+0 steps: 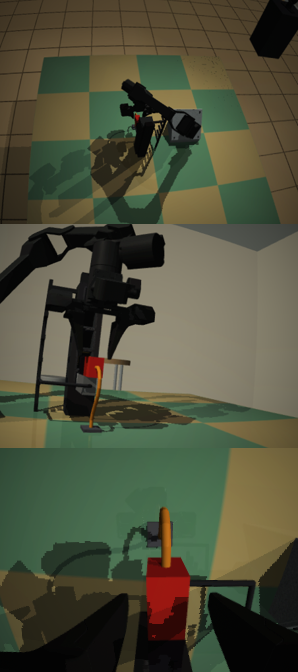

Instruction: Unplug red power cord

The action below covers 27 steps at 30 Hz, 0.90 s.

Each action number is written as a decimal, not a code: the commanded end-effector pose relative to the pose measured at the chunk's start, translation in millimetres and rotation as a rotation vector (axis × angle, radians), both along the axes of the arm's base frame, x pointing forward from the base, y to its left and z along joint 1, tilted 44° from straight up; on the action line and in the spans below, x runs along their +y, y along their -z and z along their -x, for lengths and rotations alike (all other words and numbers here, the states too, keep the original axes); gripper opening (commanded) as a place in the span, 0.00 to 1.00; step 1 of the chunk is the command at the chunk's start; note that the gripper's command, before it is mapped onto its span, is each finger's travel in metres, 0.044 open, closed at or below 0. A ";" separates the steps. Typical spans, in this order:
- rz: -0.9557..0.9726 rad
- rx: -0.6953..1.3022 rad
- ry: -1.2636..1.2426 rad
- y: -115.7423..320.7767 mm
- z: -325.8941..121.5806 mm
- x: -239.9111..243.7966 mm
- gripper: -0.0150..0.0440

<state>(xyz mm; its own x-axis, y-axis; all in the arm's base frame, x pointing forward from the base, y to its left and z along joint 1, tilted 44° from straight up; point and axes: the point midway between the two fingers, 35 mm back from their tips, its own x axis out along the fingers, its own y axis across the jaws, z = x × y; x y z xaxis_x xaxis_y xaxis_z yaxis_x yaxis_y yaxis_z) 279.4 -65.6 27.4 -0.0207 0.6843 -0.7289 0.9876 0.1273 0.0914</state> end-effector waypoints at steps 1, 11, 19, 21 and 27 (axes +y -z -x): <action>0.000 -0.002 0.005 -0.5 -0.5 0.4 0.83; 0.004 -0.004 0.005 31.0 -9.8 -51.6 1.00; 0.004 -0.004 0.005 31.0 -9.8 -51.6 1.00; 0.004 -0.004 0.005 31.0 -9.8 -51.6 1.00; 0.004 -0.004 0.005 31.0 -9.8 -51.6 1.00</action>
